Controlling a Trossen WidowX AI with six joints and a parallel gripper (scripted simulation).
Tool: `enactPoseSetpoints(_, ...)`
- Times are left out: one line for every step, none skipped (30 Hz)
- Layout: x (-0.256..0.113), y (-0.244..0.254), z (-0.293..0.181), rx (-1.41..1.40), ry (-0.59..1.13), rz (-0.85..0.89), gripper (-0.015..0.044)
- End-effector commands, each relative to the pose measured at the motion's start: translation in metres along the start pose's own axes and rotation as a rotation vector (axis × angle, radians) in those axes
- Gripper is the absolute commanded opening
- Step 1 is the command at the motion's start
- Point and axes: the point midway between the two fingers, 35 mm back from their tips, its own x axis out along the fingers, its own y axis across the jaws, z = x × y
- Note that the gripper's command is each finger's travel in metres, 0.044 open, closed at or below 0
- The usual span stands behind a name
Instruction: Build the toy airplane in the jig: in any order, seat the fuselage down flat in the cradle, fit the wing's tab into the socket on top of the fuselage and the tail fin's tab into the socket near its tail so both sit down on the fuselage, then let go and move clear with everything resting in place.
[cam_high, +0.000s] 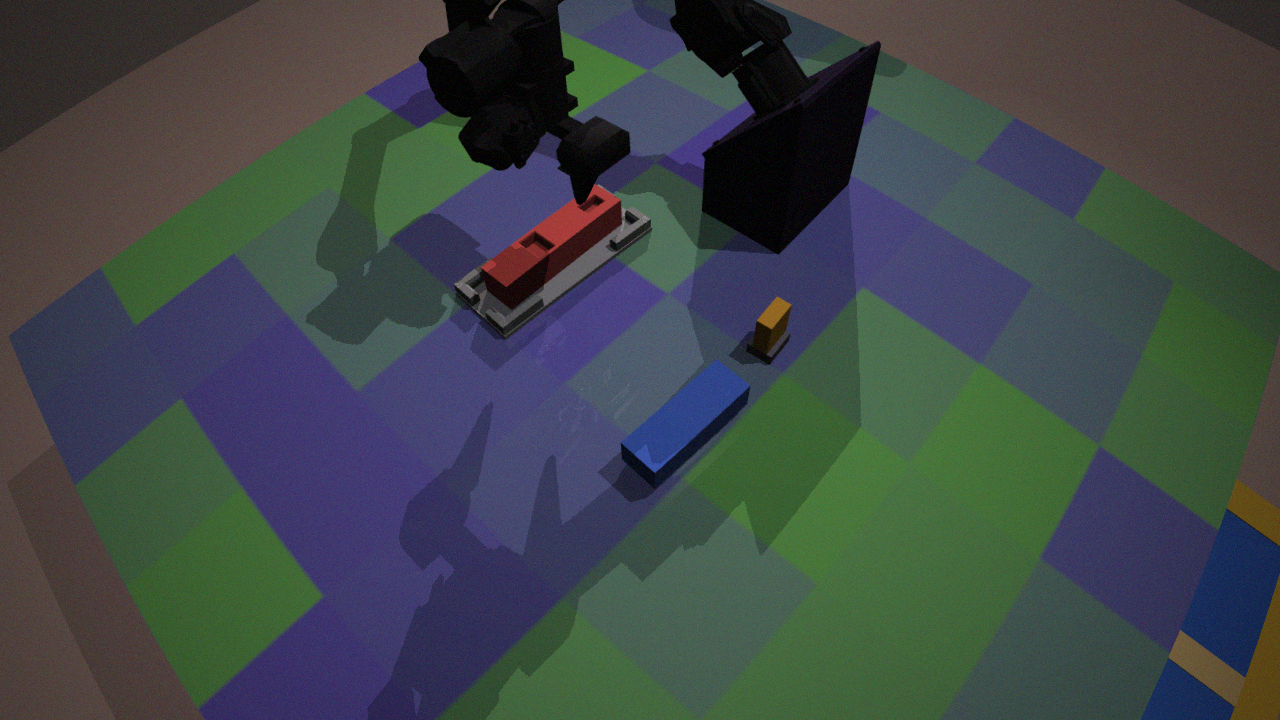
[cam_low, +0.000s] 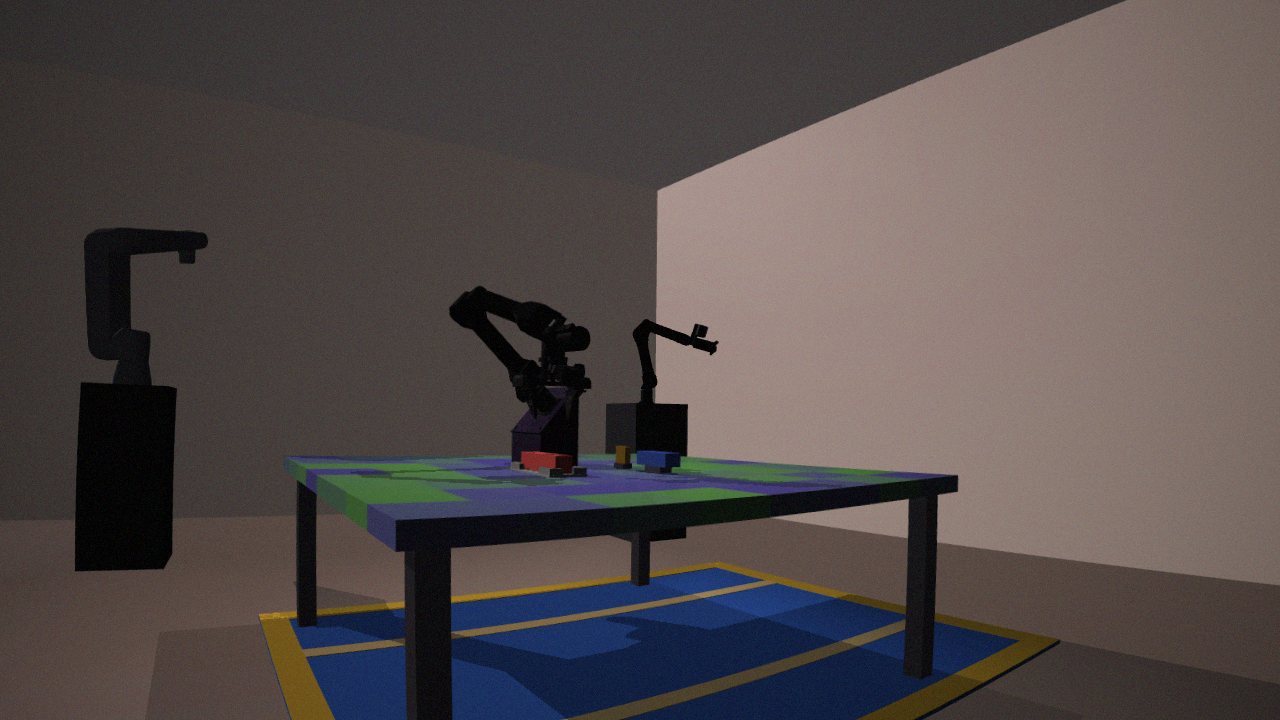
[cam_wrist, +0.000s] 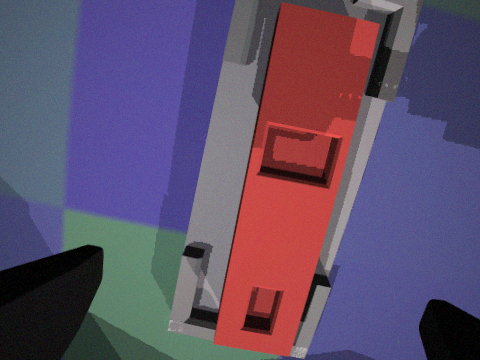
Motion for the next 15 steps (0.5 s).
enactPoseSetpoints(-0.008,-0.001,0.000,0.015,-0.005,-0.007,0.0440)
enactPoseSetpoints(-0.008,0.000,0.000,0.015,-0.005,-0.007,0.0440)
enactPoseSetpoints(-0.008,0.000,0.000,0.015,-0.005,-0.007,0.0440)
enactPoseSetpoints(-0.007,0.000,0.000,0.028,-0.005,-0.007,0.0440)
enactPoseSetpoints(-0.005,0.000,-0.001,0.060,-0.006,-0.007,0.0440)
enactPoseSetpoints(-0.004,0.000,-0.001,0.073,-0.006,-0.007,0.0440)
enactPoseSetpoints(-0.004,0.000,-0.001,0.073,-0.006,-0.007,0.0440)
enactPoseSetpoints(-0.004,0.000,-0.001,0.073,-0.006,-0.007,0.0440)
enactPoseSetpoints(-0.004,0.000,-0.001,0.073,-0.006,-0.007,0.0440)
enactPoseSetpoints(-0.004,0.001,-0.001,0.072,-0.006,-0.006,0.0440)
enactPoseSetpoints(-0.004,0.003,0.002,0.072,-0.006,-0.005,0.0440)
enactPoseSetpoints(-0.004,0.007,0.005,0.071,-0.007,-0.002,0.0440)
enactPoseSetpoints(-0.005,0.012,0.010,0.069,-0.008,0.001,0.0440)
enactPoseSetpoints(-0.005,0.020,0.016,0.067,-0.009,0.006,0.0440)
enactPoseSetpoints(-0.006,0.029,0.023,0.065,-0.011,0.011,0.0440)
